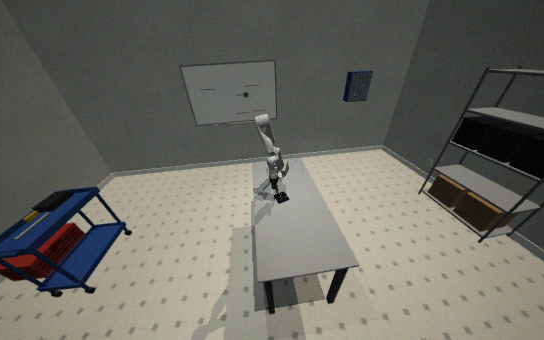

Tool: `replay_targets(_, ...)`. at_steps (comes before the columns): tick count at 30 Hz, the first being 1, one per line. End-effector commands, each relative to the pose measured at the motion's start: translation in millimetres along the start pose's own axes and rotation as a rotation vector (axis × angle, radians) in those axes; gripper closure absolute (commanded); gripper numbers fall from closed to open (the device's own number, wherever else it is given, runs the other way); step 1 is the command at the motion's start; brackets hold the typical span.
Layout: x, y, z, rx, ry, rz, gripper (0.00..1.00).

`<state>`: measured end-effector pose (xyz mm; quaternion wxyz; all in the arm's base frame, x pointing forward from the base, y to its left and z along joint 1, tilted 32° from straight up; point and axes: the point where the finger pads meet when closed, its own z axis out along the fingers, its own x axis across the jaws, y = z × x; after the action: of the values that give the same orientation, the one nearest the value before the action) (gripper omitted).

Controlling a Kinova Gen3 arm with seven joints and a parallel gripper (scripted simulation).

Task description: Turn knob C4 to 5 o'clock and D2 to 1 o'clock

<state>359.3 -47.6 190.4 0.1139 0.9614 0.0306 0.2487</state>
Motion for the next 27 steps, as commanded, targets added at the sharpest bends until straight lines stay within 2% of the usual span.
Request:
replay_targets(1, 0.3, 0.0, -0.2, 0.000, 0.001, 0.000, 0.54)
replay_targets(27, 0.9, 0.4, 12.1, -0.001, 0.001, 0.000, 0.54)
